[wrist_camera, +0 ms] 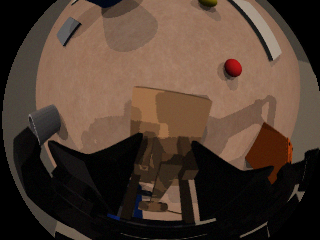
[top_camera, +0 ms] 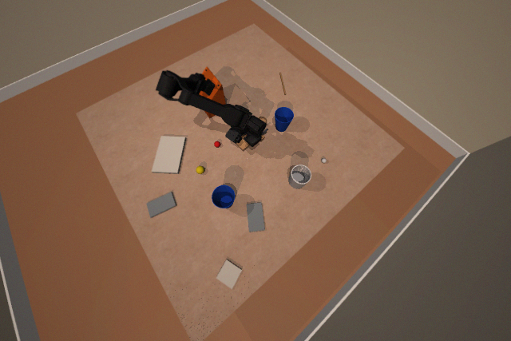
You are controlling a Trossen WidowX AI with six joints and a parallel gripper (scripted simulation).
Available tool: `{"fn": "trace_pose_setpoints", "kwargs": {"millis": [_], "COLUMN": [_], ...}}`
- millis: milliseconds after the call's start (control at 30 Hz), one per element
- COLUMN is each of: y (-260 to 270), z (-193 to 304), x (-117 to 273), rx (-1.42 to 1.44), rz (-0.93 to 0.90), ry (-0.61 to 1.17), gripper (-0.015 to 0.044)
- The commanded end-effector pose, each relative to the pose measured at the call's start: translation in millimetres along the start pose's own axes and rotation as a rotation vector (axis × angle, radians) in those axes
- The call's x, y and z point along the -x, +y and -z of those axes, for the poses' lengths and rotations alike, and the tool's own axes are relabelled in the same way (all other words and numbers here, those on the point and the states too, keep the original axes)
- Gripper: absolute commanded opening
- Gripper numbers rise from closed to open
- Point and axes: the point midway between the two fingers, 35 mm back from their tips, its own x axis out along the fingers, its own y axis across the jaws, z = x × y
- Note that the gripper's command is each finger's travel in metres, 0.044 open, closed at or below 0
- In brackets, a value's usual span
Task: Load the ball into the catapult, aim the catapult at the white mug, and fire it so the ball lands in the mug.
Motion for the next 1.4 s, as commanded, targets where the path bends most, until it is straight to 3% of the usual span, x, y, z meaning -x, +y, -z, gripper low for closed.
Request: {"fn": "trace_pose_setpoints", "kwargs": {"millis": [0,467,1367], "y": [1.0,15.0,19.2], "z": [6.1,20.5,22.5], "x": [1.3,0.0,-31.8], "rx": [0.121,0.571,0.582], "rz": [-0.006,-0.006,-0.006], "ry": [0.007,0.004,0.003], "gripper": [0.0,0.0,0.0]}}
